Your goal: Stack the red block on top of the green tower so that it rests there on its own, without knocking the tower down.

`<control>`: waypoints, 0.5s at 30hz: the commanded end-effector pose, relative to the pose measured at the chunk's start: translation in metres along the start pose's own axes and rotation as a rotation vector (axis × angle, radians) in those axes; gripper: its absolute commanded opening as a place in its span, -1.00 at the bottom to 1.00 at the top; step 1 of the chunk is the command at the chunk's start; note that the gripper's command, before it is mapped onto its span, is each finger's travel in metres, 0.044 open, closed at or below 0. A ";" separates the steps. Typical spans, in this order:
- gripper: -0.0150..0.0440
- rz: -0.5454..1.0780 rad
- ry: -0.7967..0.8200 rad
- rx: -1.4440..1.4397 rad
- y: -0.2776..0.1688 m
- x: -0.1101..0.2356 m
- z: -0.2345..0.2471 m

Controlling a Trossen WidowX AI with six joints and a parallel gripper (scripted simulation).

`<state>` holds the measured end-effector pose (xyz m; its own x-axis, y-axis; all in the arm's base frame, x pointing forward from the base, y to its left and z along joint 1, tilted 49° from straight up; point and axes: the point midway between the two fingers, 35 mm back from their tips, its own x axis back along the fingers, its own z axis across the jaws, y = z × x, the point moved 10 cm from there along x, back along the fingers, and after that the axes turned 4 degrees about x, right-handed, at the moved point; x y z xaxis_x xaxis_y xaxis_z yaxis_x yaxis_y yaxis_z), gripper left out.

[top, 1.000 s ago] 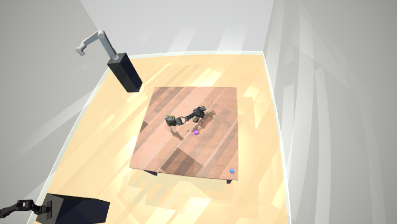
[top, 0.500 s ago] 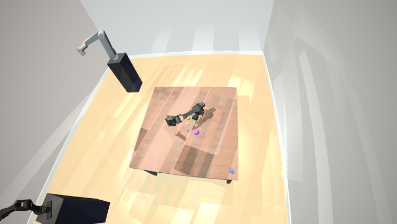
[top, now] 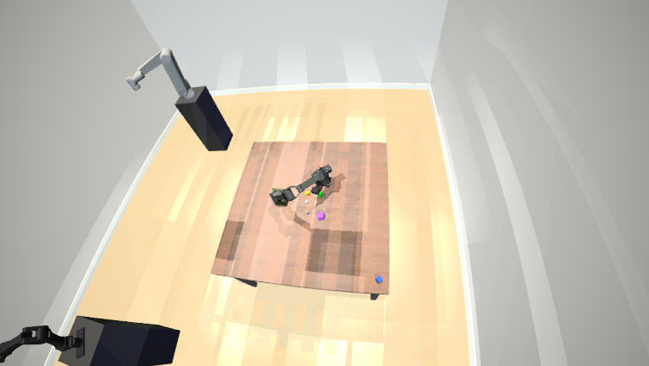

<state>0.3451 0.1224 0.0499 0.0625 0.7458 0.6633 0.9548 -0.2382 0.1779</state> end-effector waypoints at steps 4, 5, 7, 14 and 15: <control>-0.49 -0.002 0.009 -0.008 -0.025 0.002 0.000; -0.49 -0.002 0.009 -0.008 -0.026 0.002 0.000; -0.49 -0.002 0.009 -0.008 -0.024 -0.001 0.000; -0.49 -0.003 0.008 -0.008 -0.016 -0.027 0.000; -0.49 -0.003 0.008 -0.008 -0.016 -0.028 0.000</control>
<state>0.3283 0.1079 0.0324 0.0640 0.7381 0.6716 0.9494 -0.2525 0.1871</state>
